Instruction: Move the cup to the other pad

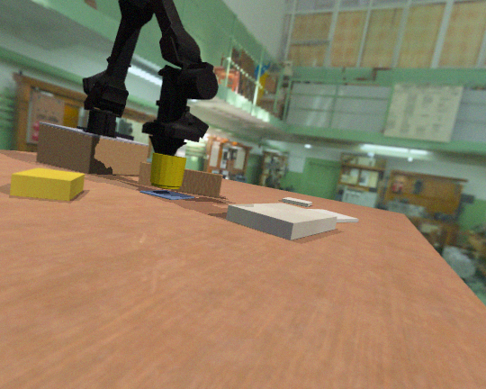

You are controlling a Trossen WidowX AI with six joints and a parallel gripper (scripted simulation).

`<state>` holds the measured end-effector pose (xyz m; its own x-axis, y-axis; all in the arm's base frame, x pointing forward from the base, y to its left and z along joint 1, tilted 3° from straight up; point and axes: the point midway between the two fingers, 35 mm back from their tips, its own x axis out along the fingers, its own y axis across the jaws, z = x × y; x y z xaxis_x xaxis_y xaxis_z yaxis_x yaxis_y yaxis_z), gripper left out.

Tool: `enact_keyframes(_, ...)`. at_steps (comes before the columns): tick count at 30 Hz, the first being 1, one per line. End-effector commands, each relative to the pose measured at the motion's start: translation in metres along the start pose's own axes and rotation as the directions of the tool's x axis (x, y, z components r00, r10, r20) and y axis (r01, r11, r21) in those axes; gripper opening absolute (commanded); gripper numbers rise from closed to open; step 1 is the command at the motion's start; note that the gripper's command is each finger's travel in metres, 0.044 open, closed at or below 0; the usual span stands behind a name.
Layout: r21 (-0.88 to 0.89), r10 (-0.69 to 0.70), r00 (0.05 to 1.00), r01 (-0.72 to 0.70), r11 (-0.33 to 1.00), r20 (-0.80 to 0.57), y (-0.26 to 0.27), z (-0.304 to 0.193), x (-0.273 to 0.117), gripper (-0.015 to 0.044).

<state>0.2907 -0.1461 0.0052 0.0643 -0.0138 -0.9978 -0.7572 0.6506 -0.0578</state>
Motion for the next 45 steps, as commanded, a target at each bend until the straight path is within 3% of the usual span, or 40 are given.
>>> enact_keyframes(1,0.0,-0.02,1.0,0.02,1.0,0.007,-0.004,0.001,-0.019,0.0)
enact_keyframes(12,0.001,-0.017,1.0,0.017,1.0,0.009,-0.001,-0.001,-0.066,0.0)
enact_keyframes(45,0.002,-0.014,1.0,0.014,1.0,0.009,0.021,0.016,-0.063,0.0)
